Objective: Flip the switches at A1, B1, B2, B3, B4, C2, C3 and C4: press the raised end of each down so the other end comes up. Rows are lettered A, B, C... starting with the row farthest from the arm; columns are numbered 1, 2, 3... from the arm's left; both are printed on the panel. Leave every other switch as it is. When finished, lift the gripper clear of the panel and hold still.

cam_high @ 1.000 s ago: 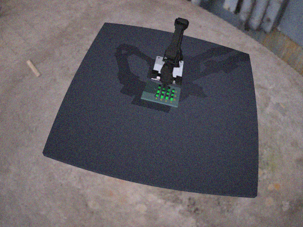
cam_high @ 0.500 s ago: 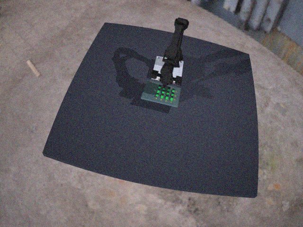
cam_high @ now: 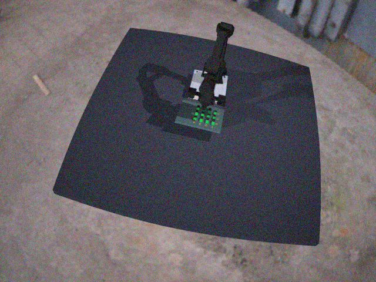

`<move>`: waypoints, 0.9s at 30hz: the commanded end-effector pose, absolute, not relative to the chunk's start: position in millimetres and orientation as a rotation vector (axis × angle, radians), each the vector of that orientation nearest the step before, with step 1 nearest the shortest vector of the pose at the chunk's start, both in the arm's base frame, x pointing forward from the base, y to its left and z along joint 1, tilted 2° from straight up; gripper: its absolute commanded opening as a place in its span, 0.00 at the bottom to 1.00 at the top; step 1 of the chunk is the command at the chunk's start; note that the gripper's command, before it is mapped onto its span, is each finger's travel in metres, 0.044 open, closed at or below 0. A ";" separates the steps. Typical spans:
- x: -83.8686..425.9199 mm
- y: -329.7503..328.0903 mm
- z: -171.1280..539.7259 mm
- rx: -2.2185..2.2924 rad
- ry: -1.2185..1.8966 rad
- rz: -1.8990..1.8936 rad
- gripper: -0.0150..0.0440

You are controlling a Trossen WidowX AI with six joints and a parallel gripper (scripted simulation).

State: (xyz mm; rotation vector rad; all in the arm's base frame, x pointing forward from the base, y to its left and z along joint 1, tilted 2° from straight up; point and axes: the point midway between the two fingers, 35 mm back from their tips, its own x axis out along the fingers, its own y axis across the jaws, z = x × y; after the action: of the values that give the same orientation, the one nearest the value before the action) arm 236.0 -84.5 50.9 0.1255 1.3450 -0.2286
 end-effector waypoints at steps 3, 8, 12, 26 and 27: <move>236.3 -83.9 48.6 0.128 1.349 -0.223 0.25; 236.4 -84.0 47.9 0.128 1.349 -0.223 0.25; 228.4 -81.0 89.2 0.125 1.332 -0.226 0.25; 197.2 -101.2 108.6 0.123 1.326 -0.226 0.25; 196.1 -102.1 108.5 0.123 1.326 -0.226 0.25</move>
State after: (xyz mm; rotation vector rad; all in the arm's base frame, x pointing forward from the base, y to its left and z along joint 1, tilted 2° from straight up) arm 206.1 -95.2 107.0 0.1241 1.3362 -0.2297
